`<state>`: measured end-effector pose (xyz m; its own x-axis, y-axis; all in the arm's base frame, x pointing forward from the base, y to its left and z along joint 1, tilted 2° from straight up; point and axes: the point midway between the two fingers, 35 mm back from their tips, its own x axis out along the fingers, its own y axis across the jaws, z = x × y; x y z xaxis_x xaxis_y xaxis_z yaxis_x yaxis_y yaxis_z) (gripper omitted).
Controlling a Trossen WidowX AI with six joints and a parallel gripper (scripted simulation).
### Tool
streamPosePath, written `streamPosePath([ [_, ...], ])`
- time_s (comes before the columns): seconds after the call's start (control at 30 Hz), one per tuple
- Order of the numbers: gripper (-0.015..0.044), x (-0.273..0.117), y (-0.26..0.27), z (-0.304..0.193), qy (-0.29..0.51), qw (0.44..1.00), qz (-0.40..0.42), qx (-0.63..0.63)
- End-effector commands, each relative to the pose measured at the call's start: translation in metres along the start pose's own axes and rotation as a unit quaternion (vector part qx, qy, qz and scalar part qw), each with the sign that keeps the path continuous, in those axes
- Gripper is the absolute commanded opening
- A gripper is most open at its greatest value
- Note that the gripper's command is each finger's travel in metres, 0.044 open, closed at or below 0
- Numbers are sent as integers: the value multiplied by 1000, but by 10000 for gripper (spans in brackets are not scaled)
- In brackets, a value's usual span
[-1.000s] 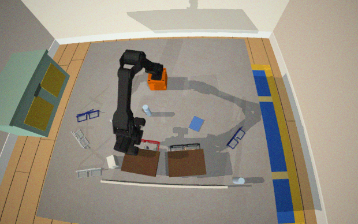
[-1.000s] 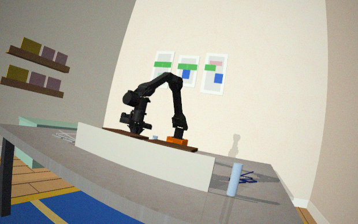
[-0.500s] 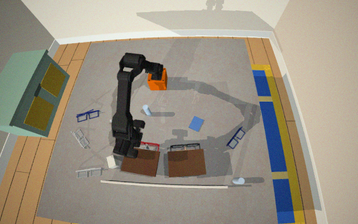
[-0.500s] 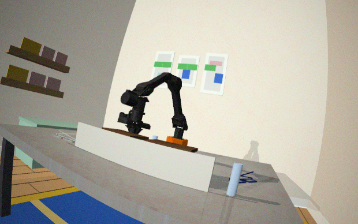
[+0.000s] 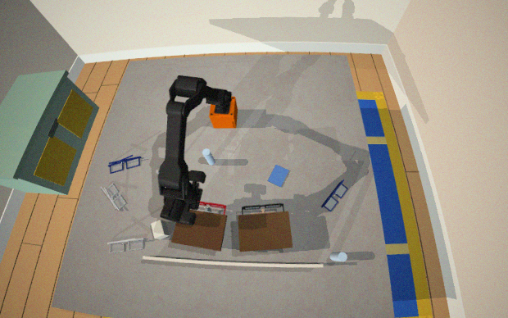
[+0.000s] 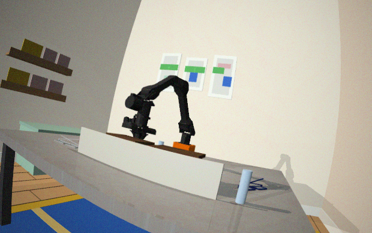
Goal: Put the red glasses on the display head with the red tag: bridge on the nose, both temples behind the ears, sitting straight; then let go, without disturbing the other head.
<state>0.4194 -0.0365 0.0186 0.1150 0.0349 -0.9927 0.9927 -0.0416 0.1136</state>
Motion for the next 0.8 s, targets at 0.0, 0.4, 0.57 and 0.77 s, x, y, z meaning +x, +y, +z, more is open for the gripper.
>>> streamPosePath([
  [0.0, 0, 2, 0, 0, 1, 1000, 1, 1],
  [0.4, 105, 4, 0, 0, 0, 1000, 0, 0],
  [0.57, 107, 4, 0, 0, 0, 1000, 0, 0],
  [0.77, 107, -4, 1, 0, 0, 1000, -8, 0],
])
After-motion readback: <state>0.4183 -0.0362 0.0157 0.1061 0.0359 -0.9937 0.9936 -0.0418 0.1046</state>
